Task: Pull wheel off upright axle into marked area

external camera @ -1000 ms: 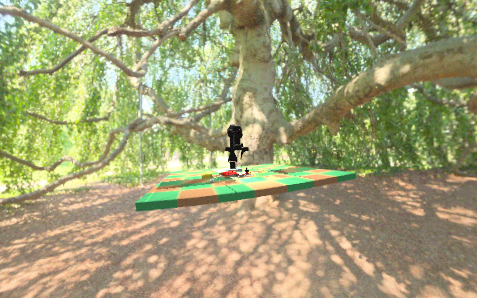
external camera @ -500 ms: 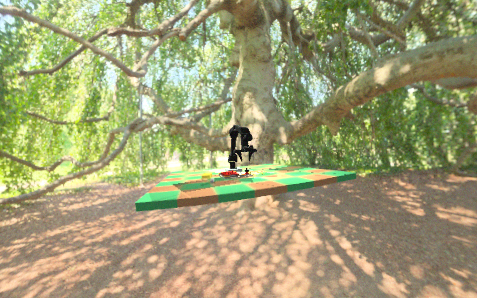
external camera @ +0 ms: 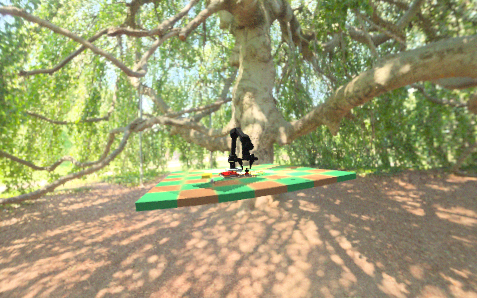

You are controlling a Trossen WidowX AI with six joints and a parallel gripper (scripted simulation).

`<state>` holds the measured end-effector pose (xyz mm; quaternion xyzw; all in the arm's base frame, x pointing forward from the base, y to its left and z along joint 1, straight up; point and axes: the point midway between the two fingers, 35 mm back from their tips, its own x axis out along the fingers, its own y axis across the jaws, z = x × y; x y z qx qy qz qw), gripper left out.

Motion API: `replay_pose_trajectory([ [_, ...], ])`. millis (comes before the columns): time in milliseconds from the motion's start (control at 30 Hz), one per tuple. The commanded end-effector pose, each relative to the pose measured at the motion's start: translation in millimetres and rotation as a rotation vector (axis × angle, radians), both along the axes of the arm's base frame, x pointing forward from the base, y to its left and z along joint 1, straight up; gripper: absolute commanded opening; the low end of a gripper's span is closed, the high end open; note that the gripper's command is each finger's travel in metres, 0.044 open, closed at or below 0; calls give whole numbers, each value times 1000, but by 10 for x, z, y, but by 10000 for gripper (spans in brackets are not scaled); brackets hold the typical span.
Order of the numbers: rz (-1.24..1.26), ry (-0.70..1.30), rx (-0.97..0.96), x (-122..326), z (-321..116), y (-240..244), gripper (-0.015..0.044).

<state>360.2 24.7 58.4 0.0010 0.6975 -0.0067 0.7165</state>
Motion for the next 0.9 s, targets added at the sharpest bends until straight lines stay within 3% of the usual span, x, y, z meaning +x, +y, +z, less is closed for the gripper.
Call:
replay_pose_trajectory([
  [0,-3,-2,6,4,-98,15,300],
  [100,-3,-2,6,4,-98,15,300],
  [233,0,-1,0,2,-61,4,195],
  [500,0,-1,0,2,-61,4,142],
  [667,0,-1,0,2,-53,4,10],
  [867,0,-1,1,3,-33,4,0],
])
